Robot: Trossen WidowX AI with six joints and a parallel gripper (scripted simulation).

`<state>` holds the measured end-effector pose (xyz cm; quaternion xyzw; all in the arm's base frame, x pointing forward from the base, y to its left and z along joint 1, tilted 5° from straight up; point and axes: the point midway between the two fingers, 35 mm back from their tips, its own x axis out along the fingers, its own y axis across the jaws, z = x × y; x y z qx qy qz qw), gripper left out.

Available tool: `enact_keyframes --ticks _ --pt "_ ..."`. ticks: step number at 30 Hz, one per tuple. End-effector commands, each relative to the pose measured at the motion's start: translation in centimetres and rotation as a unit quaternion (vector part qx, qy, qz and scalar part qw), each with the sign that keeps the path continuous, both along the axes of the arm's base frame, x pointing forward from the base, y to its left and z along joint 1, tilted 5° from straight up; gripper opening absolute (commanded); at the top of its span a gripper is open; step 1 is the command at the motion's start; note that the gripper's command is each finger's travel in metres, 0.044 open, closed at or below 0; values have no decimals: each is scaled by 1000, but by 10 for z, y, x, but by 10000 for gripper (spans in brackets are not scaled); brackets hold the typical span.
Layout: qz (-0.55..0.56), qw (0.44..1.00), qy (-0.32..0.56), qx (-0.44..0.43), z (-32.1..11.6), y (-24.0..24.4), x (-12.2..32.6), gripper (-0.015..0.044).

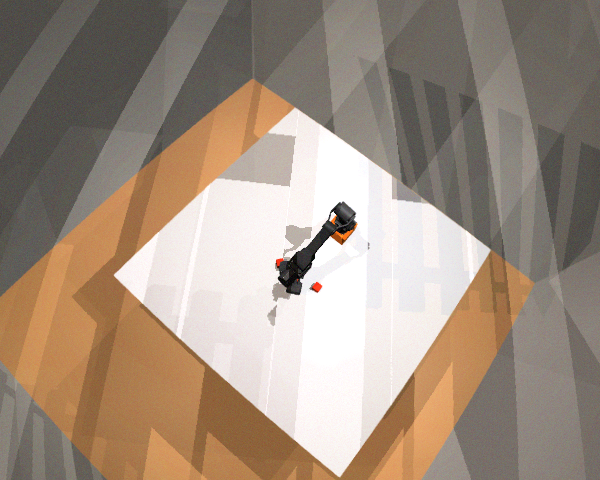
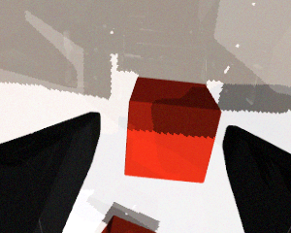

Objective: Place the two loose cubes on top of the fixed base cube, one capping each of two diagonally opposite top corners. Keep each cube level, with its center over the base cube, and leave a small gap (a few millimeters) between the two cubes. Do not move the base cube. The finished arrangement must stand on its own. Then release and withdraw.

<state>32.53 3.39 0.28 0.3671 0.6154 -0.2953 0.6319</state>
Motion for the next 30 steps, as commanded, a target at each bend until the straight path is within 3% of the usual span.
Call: enact_keyframes --ticks 1,5,30 --pt "-2 1000 3 -2 -5 0 -2 212" --pt "-2 1000 3 -2 -5 0 -2 107" --pt "8 1000 -13 -6 33 -4 6 105"
